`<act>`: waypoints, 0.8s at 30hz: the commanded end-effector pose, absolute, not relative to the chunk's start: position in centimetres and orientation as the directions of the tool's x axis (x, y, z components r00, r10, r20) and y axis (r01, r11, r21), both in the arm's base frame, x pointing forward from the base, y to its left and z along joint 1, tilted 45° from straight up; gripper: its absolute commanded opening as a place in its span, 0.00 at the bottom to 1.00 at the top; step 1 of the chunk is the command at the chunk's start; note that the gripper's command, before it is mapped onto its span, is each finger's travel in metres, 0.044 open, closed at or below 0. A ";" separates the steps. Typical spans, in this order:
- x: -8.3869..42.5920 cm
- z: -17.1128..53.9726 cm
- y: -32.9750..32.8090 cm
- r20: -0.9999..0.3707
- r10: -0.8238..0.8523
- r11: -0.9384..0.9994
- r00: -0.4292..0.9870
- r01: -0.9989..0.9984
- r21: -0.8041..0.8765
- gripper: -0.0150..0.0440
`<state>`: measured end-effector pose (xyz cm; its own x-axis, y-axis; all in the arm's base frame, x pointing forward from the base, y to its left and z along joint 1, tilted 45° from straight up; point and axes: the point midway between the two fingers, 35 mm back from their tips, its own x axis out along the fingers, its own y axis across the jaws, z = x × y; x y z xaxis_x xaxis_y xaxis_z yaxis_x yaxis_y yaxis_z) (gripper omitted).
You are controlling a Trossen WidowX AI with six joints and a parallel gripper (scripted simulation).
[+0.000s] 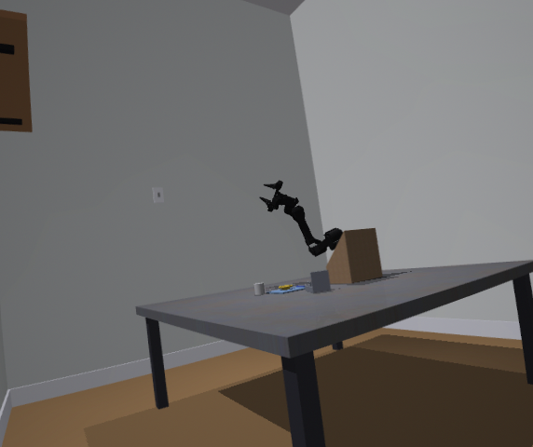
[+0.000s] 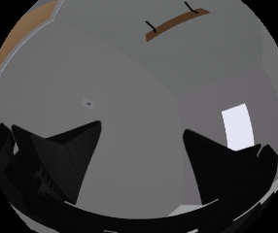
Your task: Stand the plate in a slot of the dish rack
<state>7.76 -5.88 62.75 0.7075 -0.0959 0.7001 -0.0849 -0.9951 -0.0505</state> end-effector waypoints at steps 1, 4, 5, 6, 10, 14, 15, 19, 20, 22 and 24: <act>9.3 62.1 -3.7 0.672 -0.075 -0.987 0.737 -0.149 0.054 0.93; 10.3 61.7 -2.5 0.650 -0.067 -0.972 0.757 -0.196 0.128 0.93; 10.7 61.6 -2.1 0.643 -0.064 -0.966 0.763 -0.210 0.153 0.93; 11.0 61.4 -1.7 0.635 -0.062 -0.958 0.770 -0.224 0.178 0.93; 12.5 60.7 -0.2 0.603 -0.054 -0.919 0.796 -0.276 0.282 0.93; 14.1 59.8 1.2 0.567 -0.047 -0.862 0.822 -0.320 0.393 0.93; 14.5 59.6 1.6 0.558 -0.046 -0.845 0.829 -0.330 0.421 0.93; 16.0 58.6 2.6 0.523 -0.047 -0.785 0.851 -0.355 0.507 0.93; 16.3 58.4 2.7 0.517 -0.050 -0.780 0.854 -0.357 0.514 0.93; 16.8 58.0 2.9 0.506 -0.058 -0.768 0.861 -0.362 0.529 0.93; 17.3 57.6 3.1 0.494 -0.065 -0.756 0.867 -0.367 0.543 0.93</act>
